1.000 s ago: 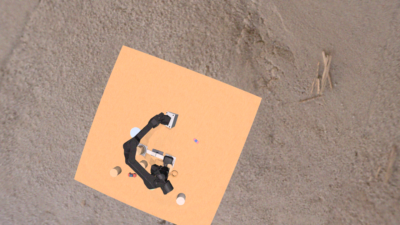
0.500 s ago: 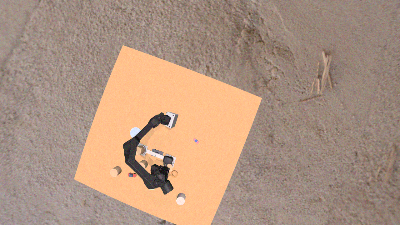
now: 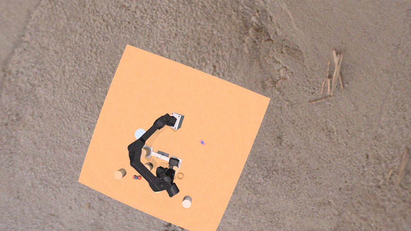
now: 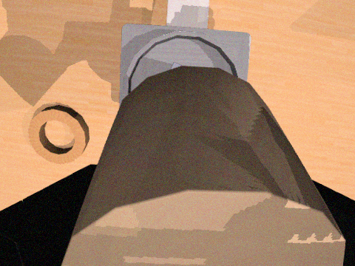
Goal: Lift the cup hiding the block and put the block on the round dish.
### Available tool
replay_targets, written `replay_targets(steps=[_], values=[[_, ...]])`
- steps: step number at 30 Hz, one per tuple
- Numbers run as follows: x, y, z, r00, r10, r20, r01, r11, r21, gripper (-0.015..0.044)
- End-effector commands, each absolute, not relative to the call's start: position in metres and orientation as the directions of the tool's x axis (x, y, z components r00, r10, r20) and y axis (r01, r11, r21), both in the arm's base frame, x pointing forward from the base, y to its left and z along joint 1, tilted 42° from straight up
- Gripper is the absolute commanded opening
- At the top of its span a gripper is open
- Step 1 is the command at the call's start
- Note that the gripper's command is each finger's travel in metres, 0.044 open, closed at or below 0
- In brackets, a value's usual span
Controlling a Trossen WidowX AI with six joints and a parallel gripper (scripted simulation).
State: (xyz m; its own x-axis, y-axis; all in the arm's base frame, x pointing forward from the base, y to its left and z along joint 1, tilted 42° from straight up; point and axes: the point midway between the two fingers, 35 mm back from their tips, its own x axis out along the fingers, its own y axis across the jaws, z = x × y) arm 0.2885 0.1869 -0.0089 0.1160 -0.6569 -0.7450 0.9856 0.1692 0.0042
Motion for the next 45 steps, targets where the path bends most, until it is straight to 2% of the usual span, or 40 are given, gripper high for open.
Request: replay_targets(steps=[1, 22, 45], values=[[0.289, 0.187, -0.009, 0.116, -0.657, -0.745, 0.985, 0.170, 0.004, 0.0000], [0.287, 0.188, -0.013, 0.116, -0.656, -0.746, 0.985, 0.170, 0.004, 0.0000], [0.214, 0.202, -0.151, 0.119, -0.643, -0.756, 0.986, 0.167, 0.014, 0.0000]])
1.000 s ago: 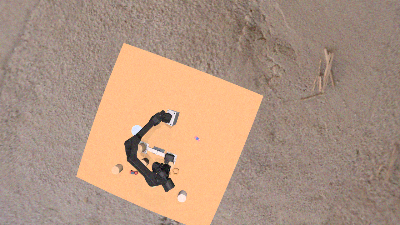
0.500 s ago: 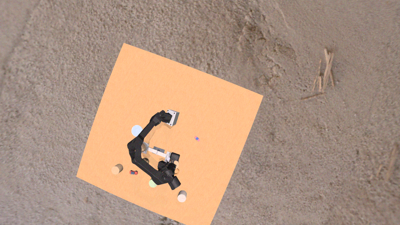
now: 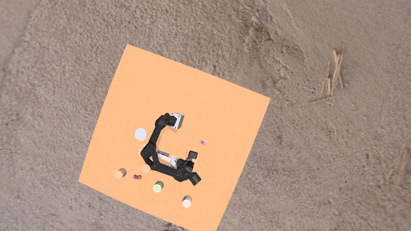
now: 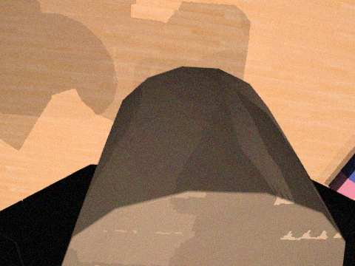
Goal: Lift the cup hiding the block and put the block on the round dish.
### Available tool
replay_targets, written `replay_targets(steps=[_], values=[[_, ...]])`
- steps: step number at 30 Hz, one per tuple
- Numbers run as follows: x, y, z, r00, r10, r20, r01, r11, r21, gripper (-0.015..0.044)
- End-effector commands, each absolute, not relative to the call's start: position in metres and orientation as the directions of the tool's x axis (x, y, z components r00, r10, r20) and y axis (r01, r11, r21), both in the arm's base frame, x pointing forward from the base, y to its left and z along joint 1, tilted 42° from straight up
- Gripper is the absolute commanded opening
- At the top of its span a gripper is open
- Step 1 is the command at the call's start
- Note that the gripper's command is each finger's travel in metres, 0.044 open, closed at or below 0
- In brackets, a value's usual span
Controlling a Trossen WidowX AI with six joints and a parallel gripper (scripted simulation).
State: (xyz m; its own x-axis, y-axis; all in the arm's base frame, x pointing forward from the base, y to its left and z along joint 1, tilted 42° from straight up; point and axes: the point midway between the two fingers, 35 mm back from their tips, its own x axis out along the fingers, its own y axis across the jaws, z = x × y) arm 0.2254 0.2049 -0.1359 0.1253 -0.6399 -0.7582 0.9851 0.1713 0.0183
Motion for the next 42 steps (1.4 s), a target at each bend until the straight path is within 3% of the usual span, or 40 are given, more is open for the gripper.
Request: replay_targets(steps=[1, 31, 42], values=[[0.213, 0.202, -0.154, 0.119, -0.643, -0.756, 0.986, 0.166, 0.014, 0.0000], [0.220, 0.163, -0.199, 0.121, -0.645, -0.755, 0.986, 0.166, 0.015, 0.0000], [0.220, 0.168, -0.195, 0.121, -0.638, -0.761, 0.987, 0.160, 0.023, 0.0289]])
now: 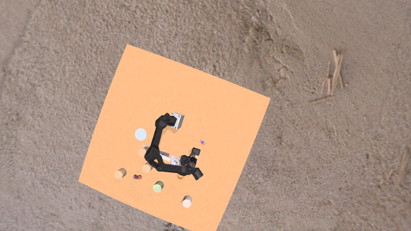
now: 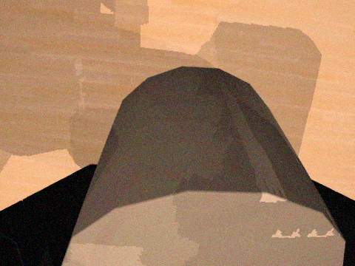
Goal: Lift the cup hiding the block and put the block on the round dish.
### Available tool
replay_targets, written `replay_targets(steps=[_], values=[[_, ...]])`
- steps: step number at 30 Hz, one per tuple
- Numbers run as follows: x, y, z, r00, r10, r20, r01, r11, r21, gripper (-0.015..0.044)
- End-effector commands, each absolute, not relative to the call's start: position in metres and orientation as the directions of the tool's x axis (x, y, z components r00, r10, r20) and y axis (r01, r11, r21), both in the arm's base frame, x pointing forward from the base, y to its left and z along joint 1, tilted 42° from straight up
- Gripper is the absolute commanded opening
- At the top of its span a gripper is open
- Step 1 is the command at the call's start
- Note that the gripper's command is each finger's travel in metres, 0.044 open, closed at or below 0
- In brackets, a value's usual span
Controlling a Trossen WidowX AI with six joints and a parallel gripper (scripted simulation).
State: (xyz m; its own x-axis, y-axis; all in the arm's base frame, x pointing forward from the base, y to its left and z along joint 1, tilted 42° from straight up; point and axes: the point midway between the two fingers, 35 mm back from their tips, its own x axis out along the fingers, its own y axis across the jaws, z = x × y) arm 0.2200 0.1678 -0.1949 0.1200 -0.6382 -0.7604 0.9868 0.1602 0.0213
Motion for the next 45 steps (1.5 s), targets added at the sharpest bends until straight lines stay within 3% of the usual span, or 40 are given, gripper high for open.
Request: replay_targets(steps=[1, 6, 15, 22, 33, 45], values=[[0.220, 0.168, -0.195, 0.121, -0.638, -0.761, 0.987, 0.160, 0.023, 0.0315], [0.219, 0.174, -0.188, 0.120, -0.638, -0.760, 0.987, 0.161, 0.021, 0.0440], [0.212, 0.202, -0.154, 0.119, -0.643, -0.756, 0.986, 0.166, 0.014, 0.0440], [0.224, 0.206, -0.142, 0.107, -0.613, -0.783, 0.957, 0.276, -0.085, 0.0260], [0.236, 0.203, -0.126, 0.114, -0.614, -0.781, 0.788, 0.535, -0.306, 0.0260], [0.249, 0.198, -0.109, 0.121, -0.617, -0.778, 0.476, 0.724, -0.500, 0.0260]])
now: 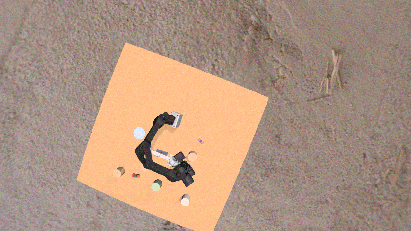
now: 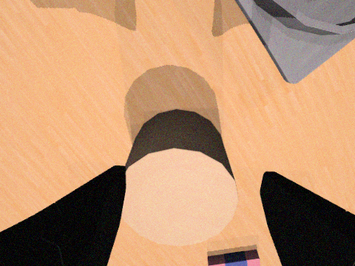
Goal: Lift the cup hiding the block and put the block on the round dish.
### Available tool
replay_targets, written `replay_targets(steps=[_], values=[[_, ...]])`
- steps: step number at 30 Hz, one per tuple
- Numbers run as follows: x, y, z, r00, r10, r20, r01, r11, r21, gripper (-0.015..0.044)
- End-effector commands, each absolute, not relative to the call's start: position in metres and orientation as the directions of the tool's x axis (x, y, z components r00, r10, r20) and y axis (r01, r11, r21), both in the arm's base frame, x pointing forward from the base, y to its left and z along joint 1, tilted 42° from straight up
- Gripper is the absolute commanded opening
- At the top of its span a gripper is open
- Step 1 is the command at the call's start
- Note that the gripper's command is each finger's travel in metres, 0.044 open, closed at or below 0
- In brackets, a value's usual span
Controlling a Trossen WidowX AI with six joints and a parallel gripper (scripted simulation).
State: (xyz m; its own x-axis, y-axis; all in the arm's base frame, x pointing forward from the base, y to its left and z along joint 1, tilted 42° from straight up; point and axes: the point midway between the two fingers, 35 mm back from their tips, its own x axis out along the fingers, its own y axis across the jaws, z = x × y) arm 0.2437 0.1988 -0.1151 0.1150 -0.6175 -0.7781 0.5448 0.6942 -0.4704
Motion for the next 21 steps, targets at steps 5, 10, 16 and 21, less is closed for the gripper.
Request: replay_targets(steps=[5, 10, 16, 21], values=[[0.255, 0.195, -0.099, 0.123, -0.614, -0.779, 0.328, 0.766, -0.552, 0.0260], [0.261, 0.192, -0.090, 0.125, -0.613, -0.780, 0.171, 0.788, -0.592, 0.0260], [0.268, 0.189, -0.082, 0.131, -0.612, -0.780, -0.026, 0.785, -0.619, 0.0260], [0.273, 0.186, -0.075, 0.136, -0.611, -0.780, -0.191, 0.756, -0.626, 0.0260]])
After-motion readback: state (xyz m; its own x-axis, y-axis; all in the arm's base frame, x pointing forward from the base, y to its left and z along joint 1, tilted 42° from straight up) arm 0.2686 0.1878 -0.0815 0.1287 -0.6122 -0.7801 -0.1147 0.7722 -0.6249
